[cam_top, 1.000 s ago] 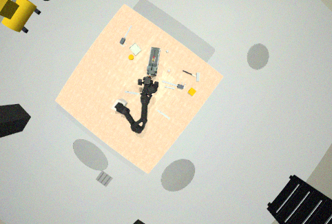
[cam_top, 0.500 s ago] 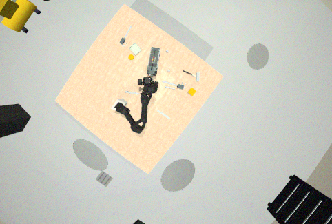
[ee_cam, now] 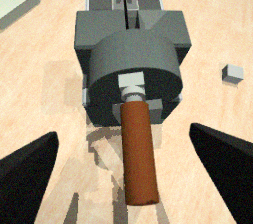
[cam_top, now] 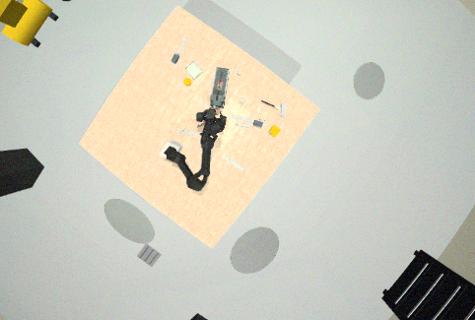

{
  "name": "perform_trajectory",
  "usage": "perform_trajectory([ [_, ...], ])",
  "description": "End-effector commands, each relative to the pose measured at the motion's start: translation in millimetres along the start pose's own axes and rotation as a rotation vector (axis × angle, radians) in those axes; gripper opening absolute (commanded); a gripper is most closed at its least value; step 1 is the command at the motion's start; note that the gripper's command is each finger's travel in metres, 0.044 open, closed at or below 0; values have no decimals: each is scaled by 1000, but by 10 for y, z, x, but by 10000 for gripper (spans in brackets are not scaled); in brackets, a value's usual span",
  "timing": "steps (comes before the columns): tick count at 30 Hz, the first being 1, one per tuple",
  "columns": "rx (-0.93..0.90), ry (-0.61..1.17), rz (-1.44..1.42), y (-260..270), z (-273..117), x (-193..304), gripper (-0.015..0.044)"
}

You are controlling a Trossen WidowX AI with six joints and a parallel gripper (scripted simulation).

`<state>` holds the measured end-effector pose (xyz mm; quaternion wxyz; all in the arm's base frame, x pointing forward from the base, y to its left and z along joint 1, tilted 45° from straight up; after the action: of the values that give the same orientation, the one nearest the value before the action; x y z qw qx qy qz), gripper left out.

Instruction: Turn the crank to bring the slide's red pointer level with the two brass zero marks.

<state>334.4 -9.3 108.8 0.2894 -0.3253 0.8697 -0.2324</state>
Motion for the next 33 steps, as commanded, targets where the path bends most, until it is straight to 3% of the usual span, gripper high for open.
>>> perform_trajectory([
  [1,12,-12,7,-11,-157,-166,440],
  [16,2,-12,2,82,-670,-674,440],
  [33,162,-23,205,257,-88,-1305,440],
])
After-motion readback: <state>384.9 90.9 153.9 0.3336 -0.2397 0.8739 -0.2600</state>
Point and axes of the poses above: the point midway between the two fingers, 35 mm back from their tips, its own z axis out along the fingers, its own y axis across the jaws, x = y × z, the point moved 5 cm from there along -z, back along the fingers, and after that the axes turned 8 degrees about z, right-handed, at the moved point
